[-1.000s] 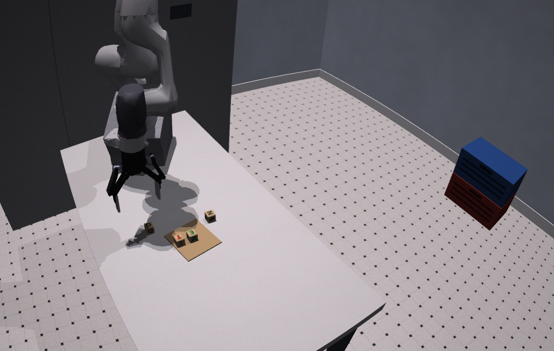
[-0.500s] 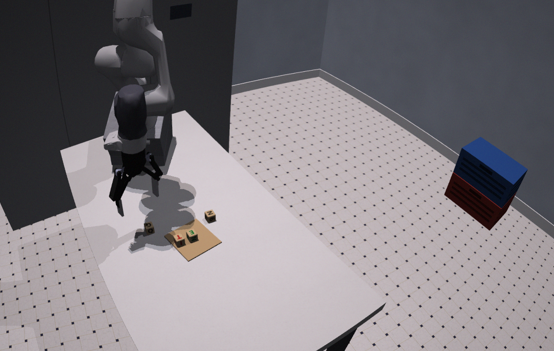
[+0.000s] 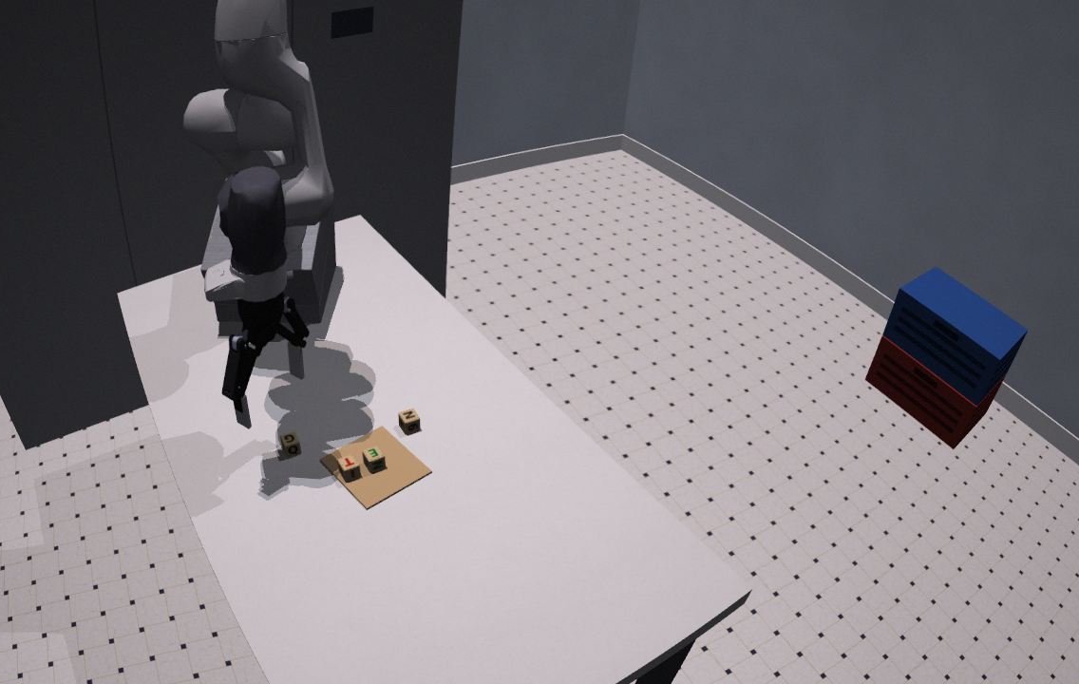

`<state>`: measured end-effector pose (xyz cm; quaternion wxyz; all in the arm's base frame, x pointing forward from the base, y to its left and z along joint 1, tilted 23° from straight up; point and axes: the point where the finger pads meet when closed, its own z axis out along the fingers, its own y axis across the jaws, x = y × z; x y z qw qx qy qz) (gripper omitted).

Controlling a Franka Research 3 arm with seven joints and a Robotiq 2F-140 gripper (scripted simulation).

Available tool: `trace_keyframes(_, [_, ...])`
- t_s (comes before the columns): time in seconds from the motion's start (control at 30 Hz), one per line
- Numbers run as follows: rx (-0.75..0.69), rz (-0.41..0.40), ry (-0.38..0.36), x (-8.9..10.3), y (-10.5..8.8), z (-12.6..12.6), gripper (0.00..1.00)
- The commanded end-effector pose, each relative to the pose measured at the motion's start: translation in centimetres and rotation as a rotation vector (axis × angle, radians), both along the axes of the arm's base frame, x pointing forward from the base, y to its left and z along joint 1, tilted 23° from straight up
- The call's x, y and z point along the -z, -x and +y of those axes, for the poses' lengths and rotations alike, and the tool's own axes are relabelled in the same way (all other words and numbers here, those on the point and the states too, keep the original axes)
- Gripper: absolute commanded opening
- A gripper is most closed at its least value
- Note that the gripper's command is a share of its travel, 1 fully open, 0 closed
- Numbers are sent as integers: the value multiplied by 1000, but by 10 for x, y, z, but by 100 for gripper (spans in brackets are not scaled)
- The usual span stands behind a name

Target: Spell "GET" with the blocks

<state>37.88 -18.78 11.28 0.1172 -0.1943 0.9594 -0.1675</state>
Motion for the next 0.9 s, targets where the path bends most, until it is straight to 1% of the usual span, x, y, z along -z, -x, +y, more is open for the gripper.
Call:
trace_keyframes(0.0, [-129,34,40,2,-1,1,100])
trace_keyframes(0.27, [-262,71,79,4,-2,3,100])
trace_keyframes(0.33, [-262,71,79,4,-2,3,100])
trace_keyframes(0.37, [-304,82,91,5,-2,4,100])
trace_keyframes(0.83, [-538,143,158,11,-3,7,100])
trace_keyframes(0.87, [-538,143,158,11,-3,7,100])
